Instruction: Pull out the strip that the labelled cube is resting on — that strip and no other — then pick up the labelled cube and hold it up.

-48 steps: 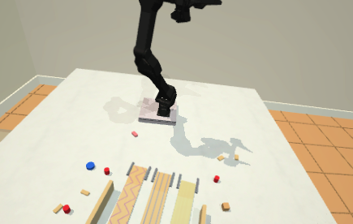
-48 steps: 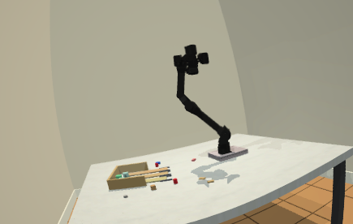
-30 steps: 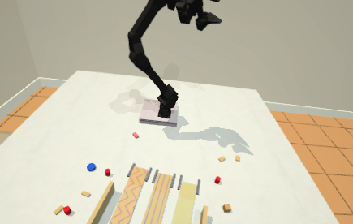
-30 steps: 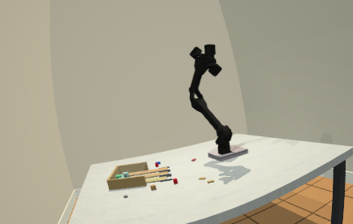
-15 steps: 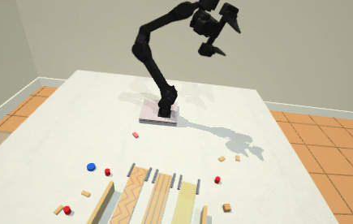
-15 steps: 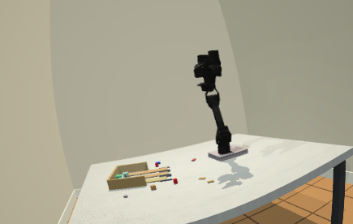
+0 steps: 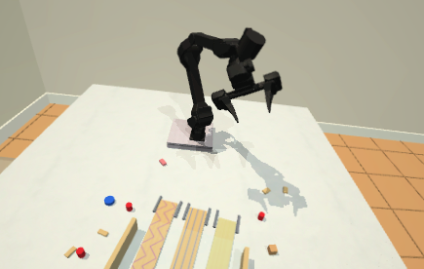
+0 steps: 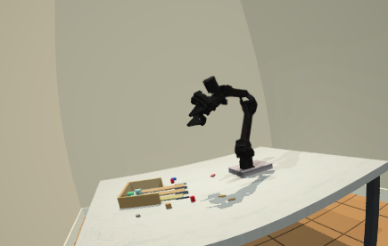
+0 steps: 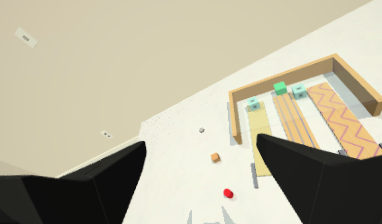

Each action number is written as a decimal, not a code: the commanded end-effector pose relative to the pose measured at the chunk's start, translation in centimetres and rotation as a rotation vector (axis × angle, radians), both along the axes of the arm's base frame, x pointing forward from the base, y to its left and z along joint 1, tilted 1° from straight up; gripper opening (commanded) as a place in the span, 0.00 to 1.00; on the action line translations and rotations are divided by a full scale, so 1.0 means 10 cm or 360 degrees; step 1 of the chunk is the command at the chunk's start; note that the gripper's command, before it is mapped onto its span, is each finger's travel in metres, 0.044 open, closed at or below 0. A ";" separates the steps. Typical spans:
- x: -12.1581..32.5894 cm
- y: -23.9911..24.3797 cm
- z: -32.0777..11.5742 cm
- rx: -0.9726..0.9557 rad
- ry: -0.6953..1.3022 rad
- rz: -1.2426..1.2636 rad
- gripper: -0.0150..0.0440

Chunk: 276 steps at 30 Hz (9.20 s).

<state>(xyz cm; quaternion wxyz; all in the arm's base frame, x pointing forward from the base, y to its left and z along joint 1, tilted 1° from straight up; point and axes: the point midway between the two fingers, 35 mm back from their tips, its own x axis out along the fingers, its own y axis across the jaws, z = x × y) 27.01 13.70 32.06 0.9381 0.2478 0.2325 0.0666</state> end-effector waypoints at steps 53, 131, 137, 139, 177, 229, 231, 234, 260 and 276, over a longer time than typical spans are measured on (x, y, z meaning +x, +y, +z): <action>1.45 -0.10 -2.32 -0.0564 0.1699 0.0179 0.25; 1.43 -0.08 -2.99 -0.0564 0.1700 0.0179 0.25; 1.43 -0.08 -2.99 -0.0564 0.1700 0.0179 0.25; 1.43 -0.08 -2.99 -0.0564 0.1700 0.0179 0.25; 1.43 -0.07 -3.03 -0.0564 0.1700 0.0179 0.25; 0.76 0.03 -3.08 -0.0563 0.1708 0.0182 0.25; 0.73 0.03 -3.08 -0.0563 0.1709 0.0182 0.25; 0.69 0.04 -3.08 -0.0563 0.1709 0.0182 0.25; 0.33 0.10 -3.09 -0.0562 0.1714 0.0183 0.25; 0.11 0.13 -3.10 -0.0561 0.1717 0.0184 0.25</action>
